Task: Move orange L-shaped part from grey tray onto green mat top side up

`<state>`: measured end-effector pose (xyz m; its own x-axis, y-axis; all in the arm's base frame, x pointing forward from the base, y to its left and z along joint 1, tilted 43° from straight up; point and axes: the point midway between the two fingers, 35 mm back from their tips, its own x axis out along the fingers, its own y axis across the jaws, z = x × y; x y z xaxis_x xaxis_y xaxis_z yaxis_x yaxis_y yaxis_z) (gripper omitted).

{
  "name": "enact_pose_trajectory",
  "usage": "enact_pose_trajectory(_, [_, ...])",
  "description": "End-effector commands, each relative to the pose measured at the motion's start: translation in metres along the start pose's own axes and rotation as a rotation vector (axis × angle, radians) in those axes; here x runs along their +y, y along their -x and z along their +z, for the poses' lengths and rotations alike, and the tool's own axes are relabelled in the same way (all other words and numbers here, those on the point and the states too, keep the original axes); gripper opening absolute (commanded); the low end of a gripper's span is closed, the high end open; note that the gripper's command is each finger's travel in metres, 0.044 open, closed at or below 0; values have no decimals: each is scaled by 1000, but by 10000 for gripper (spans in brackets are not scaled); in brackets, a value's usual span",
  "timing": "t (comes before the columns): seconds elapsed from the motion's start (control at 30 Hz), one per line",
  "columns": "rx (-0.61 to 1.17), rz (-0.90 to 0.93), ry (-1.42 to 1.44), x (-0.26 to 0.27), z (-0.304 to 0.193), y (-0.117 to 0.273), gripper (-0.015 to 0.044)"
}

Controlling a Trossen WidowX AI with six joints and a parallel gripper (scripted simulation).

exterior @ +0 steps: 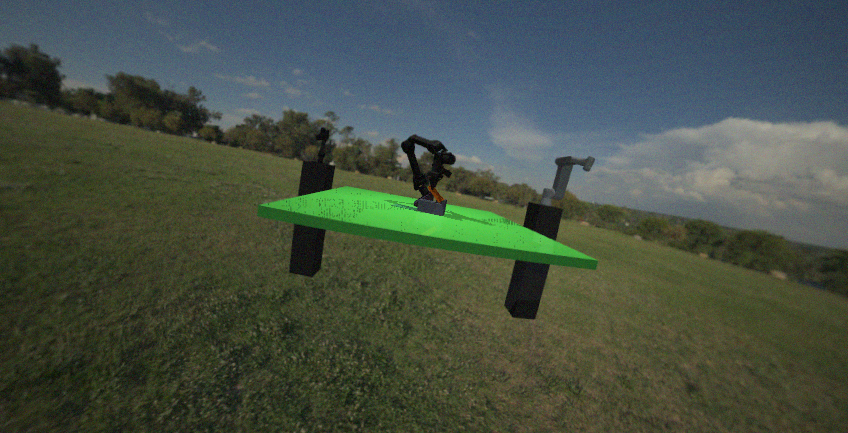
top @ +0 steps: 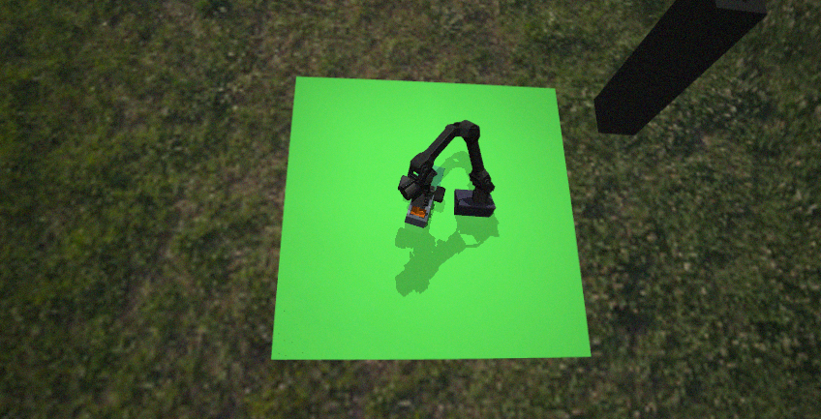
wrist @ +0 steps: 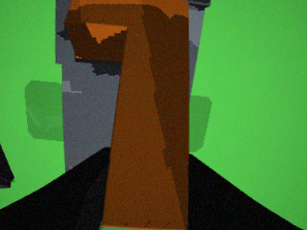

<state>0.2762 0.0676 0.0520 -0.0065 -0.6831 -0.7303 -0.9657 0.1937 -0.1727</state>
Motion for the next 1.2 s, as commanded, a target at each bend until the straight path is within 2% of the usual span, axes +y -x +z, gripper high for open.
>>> enact_pose_trajectory(0.0, [-6, 0, -4, 0, 1, 8, 0])
enact_pose_trajectory(0.6, [-6, 0, -3, 0, -3, 22, 0])
enact_pose_trajectory(1.17, [-3, 1, -2, 5, -68, 18, 0])
